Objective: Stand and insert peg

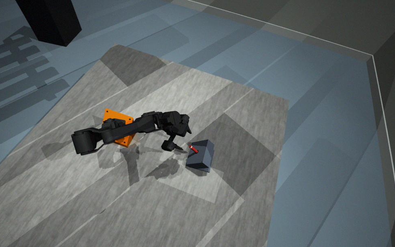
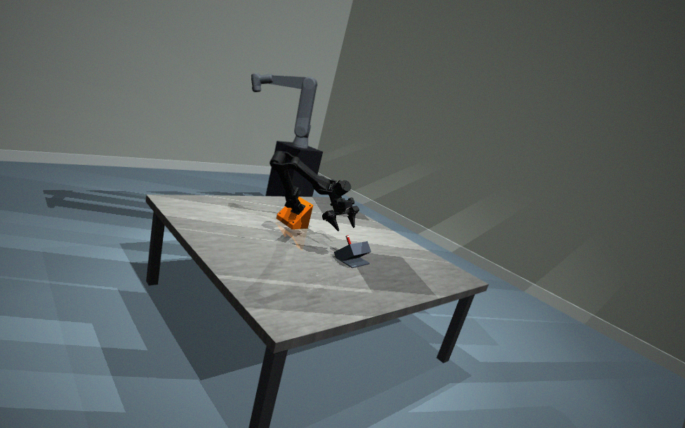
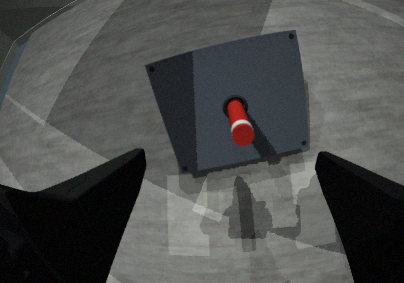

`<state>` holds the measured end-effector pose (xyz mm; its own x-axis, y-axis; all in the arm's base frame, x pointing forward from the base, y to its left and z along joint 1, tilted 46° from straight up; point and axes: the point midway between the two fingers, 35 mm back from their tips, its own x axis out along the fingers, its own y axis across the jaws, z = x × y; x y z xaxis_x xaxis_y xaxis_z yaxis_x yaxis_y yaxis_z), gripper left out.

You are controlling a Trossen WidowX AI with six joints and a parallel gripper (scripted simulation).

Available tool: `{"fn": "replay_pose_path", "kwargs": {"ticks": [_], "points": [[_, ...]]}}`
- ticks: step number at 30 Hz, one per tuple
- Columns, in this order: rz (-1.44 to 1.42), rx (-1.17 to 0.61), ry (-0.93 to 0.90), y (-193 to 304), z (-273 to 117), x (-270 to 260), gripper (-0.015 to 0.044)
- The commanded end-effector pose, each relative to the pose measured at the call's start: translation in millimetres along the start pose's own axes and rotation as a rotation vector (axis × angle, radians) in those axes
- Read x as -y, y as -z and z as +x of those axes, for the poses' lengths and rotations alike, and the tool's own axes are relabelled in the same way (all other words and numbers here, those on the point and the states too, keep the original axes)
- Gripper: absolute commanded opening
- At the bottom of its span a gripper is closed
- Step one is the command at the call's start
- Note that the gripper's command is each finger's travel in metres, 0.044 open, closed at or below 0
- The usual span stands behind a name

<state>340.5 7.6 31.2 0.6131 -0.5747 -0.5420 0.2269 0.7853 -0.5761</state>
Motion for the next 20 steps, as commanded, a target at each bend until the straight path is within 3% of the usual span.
{"fn": "replay_pose_path", "kwargs": {"ticks": [1,20], "points": [[0.006,0.009,0.0,-1.4,-9.1,0.0,0.044],[0.003,0.013,0.001,2.0,-34.3,-1.2,0.044]]}}
